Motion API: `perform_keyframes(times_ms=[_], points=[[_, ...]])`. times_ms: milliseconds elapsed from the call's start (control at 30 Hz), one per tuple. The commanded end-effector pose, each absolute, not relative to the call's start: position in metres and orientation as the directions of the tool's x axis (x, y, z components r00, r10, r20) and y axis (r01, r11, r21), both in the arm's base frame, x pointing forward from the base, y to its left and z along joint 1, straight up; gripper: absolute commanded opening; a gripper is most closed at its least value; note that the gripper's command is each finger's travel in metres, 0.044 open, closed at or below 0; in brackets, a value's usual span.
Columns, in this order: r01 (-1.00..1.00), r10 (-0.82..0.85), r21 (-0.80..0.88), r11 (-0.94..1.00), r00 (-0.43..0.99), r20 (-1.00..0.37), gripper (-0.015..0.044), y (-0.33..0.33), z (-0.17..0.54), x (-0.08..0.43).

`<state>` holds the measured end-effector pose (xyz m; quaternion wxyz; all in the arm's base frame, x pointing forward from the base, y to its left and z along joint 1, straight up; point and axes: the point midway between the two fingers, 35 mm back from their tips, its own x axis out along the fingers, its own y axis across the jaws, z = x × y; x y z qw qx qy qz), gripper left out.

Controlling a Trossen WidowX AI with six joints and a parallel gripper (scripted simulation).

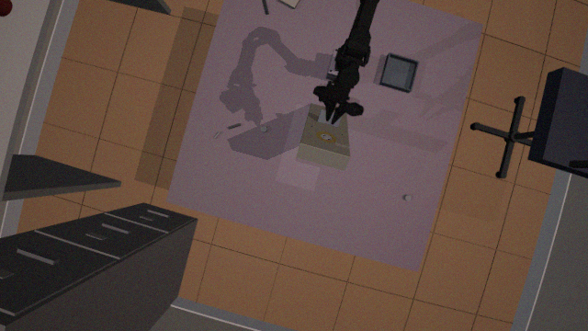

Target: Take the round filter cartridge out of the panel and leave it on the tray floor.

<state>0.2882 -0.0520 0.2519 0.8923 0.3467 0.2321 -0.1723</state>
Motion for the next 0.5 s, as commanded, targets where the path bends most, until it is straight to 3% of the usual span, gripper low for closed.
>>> perform_keyframes(times_ms=[0, 467], points=[[0.474, -0.130, 0.540, 0.695, 0.822, -0.554, 0.0104, -0.0456, 0.2448, 0.2874], [0.473, -0.130, 0.540, 0.696, 0.823, -0.554, 0.0104, -0.0467, 0.2408, 0.2948]])
